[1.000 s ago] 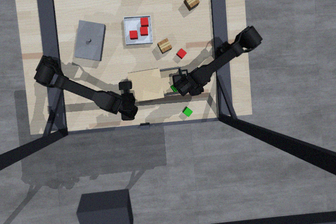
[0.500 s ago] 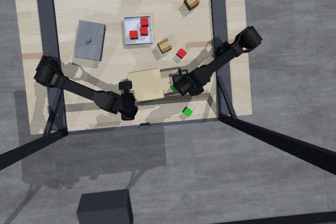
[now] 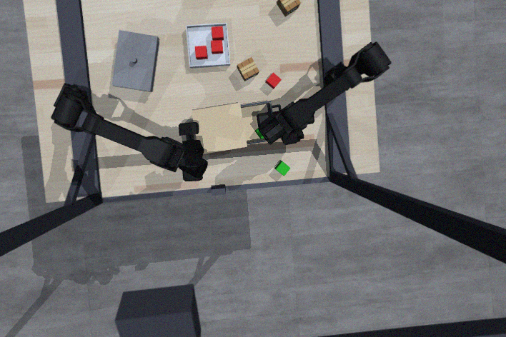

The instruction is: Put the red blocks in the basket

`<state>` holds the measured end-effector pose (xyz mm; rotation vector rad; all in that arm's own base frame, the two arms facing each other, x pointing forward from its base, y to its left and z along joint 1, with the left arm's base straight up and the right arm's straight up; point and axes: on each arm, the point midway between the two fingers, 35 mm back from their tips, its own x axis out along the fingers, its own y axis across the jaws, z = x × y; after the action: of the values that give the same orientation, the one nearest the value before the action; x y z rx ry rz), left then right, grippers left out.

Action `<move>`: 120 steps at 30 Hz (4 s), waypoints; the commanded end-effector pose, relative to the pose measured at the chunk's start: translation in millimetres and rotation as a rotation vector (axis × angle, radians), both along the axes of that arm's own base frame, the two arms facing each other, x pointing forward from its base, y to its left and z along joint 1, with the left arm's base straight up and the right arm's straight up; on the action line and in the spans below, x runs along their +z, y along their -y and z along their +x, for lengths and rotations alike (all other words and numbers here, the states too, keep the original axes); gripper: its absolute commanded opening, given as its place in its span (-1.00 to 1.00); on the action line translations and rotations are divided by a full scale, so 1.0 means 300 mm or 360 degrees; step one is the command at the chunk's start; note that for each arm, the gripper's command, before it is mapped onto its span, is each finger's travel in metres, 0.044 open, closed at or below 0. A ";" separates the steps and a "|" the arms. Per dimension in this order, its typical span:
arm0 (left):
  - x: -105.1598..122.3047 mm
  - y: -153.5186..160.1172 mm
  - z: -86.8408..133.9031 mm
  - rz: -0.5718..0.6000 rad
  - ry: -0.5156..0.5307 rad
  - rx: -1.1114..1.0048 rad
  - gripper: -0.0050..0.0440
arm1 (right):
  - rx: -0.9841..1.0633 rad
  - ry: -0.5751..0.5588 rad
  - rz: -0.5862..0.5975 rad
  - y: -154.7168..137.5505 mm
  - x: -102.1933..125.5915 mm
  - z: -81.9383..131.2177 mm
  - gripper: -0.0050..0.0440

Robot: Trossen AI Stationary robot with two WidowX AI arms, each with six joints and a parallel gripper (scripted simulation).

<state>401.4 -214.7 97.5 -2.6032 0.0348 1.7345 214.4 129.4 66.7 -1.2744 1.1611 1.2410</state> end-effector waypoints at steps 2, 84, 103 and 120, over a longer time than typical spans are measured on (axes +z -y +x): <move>-0.161 -0.035 -0.035 0.0094 -0.0185 0.0007 -1.00 | 0.0008 0.0056 0.0033 -0.013 0.049 0.071 -0.94; 0.027 -0.002 0.043 -0.0026 0.0059 0.0016 -1.00 | 0.0000 0.0050 0.0035 -0.034 0.096 0.398 -0.44; 0.026 -0.002 0.042 -0.0024 0.0056 0.0016 -1.00 | 0.0000 0.0016 0.0021 -0.032 0.104 0.394 -0.44; 0.026 -0.002 0.042 -0.0024 0.0056 0.0016 -1.00 | 0.0000 0.0004 0.0016 -0.029 0.267 0.387 -0.44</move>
<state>407.6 -215.2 99.5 -2.6244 0.0348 1.7204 327.9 138.1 139.4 -1.2690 1.1692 1.2581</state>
